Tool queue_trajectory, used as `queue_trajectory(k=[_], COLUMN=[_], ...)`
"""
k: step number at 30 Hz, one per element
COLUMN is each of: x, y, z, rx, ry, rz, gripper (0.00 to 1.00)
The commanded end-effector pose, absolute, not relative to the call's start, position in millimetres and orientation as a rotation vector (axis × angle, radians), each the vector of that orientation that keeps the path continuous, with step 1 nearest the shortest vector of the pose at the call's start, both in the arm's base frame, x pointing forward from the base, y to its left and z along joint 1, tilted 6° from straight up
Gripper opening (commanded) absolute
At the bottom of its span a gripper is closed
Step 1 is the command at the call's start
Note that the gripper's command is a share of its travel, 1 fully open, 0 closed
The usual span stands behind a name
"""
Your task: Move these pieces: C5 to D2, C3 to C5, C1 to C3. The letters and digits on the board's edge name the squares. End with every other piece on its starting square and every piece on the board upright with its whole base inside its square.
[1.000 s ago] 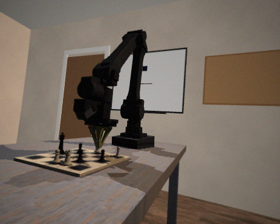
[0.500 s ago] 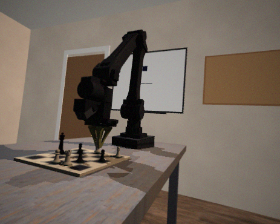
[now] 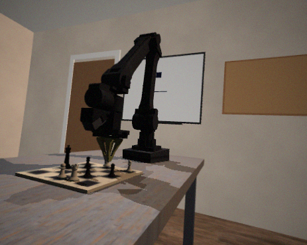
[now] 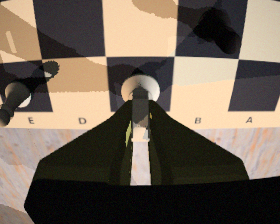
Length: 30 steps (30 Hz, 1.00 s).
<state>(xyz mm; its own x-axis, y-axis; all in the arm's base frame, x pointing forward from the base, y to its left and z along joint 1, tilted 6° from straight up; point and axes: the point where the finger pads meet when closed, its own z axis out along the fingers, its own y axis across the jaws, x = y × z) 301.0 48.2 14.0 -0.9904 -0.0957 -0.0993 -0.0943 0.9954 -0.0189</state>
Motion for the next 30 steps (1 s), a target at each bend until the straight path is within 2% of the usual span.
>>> queue_trajectory(k=[1, 30], x=[322.0, 319.6], y=[49.9, 49.3], z=[24.0, 20.0], rx=[-0.157, -0.157], ry=[2.999, 3.001], rz=[-0.013, -0.013], gripper=[0.00, 0.00])
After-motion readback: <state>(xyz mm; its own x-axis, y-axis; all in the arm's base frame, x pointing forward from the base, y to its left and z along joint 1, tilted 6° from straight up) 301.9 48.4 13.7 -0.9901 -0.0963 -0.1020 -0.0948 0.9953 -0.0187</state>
